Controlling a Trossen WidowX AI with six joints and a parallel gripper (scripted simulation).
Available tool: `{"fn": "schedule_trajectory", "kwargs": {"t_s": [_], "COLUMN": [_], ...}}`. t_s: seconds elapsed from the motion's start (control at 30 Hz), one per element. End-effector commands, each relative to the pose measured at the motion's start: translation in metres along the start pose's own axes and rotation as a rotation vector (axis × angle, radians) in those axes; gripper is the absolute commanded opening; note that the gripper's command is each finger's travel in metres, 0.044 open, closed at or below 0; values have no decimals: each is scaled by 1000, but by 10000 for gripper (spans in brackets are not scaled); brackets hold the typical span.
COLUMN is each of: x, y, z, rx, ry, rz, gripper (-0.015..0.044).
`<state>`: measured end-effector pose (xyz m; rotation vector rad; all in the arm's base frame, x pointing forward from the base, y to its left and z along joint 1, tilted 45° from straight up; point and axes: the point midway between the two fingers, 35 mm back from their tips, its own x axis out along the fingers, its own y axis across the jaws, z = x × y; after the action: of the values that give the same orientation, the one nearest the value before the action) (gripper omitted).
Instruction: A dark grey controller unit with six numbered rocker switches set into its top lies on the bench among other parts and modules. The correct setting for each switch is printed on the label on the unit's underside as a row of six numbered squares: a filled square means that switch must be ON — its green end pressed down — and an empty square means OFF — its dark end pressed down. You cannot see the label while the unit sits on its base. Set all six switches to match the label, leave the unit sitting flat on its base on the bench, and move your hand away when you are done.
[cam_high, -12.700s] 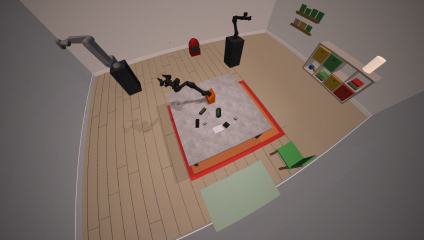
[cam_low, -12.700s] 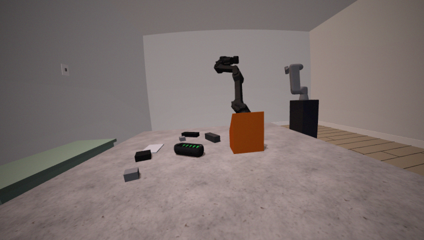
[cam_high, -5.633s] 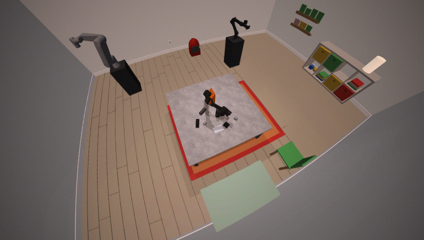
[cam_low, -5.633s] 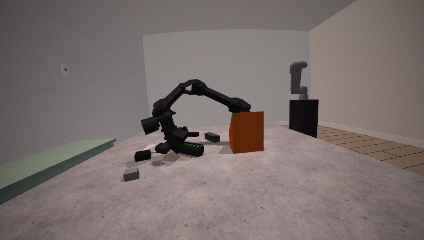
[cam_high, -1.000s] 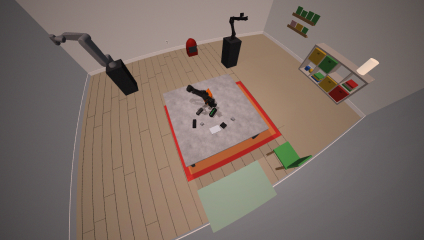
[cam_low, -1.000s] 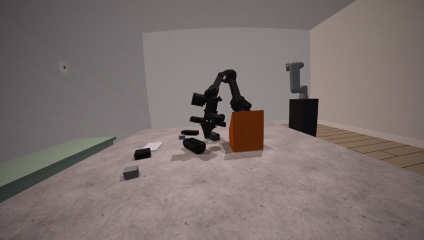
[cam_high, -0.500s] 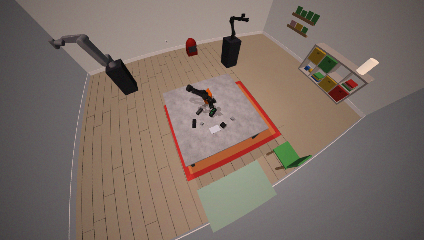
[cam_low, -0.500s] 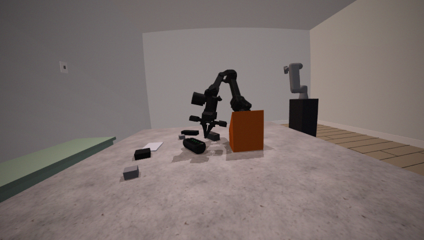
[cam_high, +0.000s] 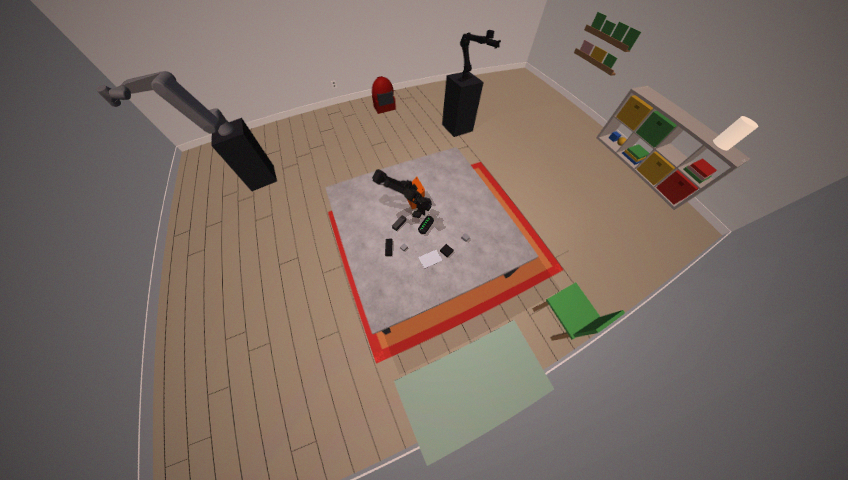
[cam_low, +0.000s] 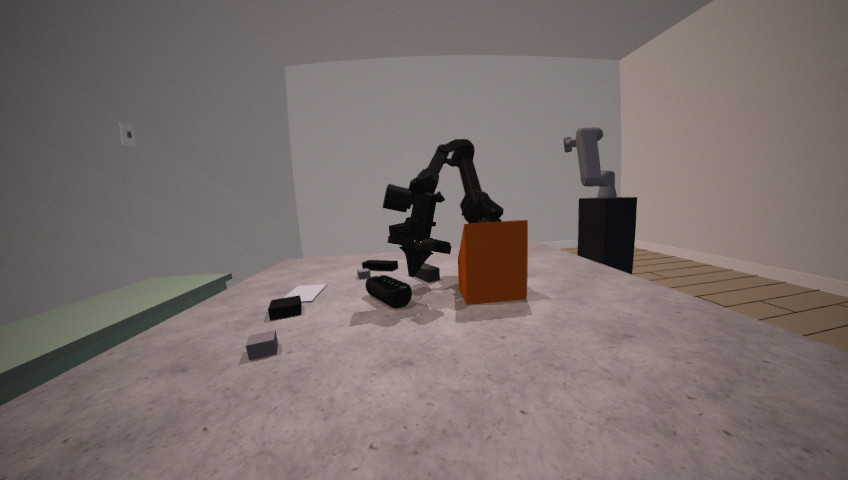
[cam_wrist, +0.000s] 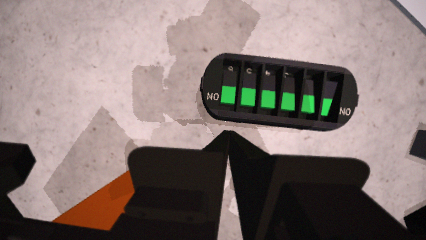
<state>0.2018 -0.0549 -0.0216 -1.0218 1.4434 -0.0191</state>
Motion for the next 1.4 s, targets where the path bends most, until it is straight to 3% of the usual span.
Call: {"fn": "schedule_trajectory", "kwargs": {"t_s": [0.0, 0.57, 1.37], "x": [0, 1, 1], "y": [2, 3, 2], "z": [-3, -8, -5], "rx": [799, 1625, 1560], "ry": [3, 7, 20], "rz": [2, -7, -9], "gripper": [0, 0, 0]}}
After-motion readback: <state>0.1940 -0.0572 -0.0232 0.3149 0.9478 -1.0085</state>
